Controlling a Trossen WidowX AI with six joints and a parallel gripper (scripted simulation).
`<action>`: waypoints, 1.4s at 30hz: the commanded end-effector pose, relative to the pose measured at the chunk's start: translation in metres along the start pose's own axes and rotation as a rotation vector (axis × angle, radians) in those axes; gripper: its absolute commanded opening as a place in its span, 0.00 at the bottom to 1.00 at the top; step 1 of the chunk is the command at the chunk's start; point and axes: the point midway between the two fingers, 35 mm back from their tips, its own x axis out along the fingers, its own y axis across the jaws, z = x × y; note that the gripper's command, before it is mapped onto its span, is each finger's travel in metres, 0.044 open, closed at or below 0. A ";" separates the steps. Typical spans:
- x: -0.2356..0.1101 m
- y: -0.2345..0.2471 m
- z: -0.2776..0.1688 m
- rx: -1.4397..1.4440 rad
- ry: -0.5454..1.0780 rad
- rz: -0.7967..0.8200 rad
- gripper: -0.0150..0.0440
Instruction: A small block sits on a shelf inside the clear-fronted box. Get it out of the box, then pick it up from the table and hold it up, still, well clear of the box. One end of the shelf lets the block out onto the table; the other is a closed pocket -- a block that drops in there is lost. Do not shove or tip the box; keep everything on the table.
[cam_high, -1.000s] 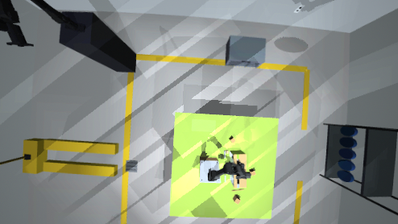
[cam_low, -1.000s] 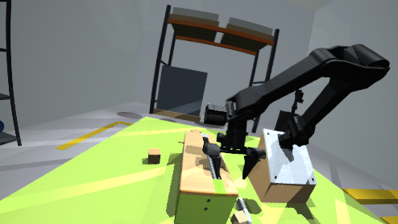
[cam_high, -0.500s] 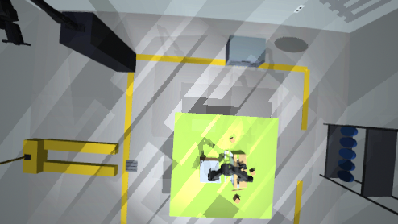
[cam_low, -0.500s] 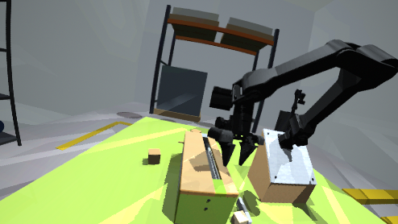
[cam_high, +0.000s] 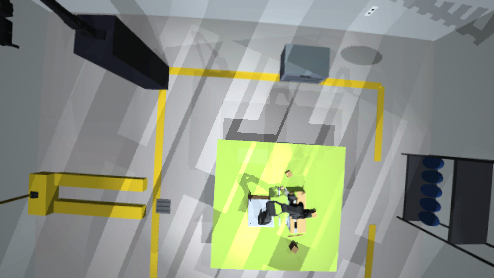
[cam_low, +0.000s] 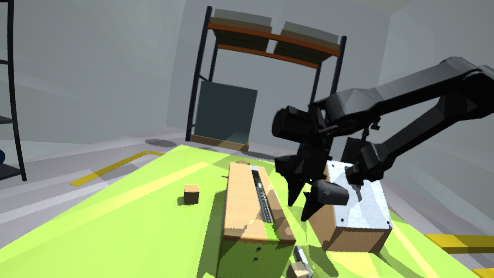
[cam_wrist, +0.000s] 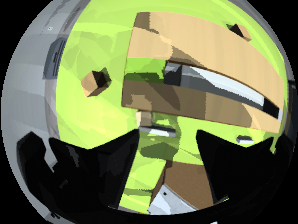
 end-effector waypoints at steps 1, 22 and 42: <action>0.001 0.016 -0.009 -0.928 -0.020 -0.116 0.74; -0.006 0.056 -0.018 -2.822 0.141 -0.480 0.74; 0.010 0.058 -0.016 -2.992 0.191 -0.525 0.74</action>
